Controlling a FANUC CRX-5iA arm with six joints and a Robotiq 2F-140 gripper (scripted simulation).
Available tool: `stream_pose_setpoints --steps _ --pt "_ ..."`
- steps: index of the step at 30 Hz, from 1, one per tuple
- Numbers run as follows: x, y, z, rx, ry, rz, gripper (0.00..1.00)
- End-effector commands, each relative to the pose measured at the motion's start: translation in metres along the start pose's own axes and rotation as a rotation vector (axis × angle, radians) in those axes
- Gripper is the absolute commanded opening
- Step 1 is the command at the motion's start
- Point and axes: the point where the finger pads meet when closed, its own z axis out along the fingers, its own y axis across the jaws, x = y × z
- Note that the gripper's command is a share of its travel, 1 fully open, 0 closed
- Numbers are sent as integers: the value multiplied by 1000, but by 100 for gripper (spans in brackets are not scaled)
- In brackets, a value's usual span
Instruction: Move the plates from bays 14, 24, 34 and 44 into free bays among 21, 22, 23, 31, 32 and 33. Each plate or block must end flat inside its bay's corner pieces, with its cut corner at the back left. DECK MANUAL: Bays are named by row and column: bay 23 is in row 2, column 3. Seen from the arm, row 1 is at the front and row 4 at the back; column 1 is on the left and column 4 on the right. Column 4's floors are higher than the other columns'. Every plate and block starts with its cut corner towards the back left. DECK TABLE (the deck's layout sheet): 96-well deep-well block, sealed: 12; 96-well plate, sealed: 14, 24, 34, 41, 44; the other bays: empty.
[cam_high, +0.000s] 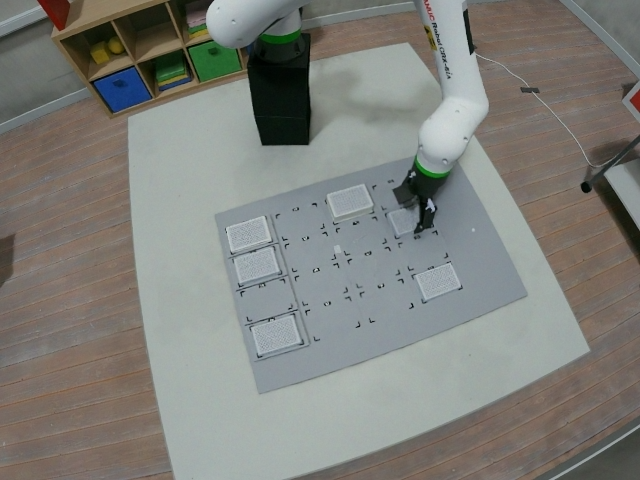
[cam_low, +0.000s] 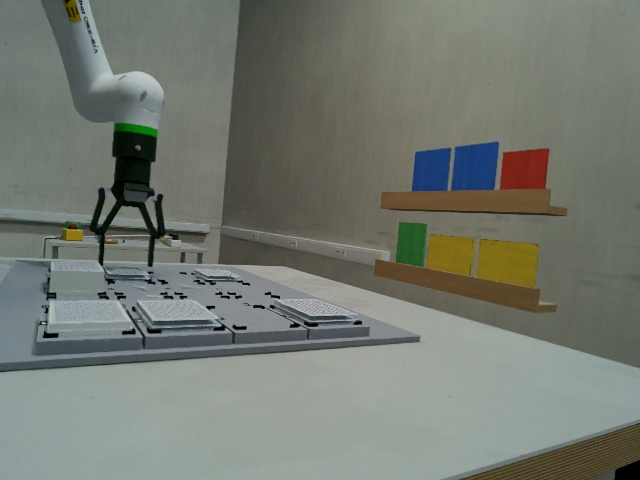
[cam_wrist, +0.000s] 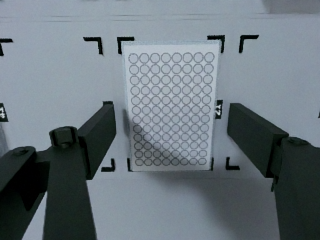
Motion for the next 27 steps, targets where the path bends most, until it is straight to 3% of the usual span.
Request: stream_pose_setpoints --steps 1,27 --pt "-1 -1 -7 2 -1 0 70" --pt "0 -1 -36 2 -1 0 70"
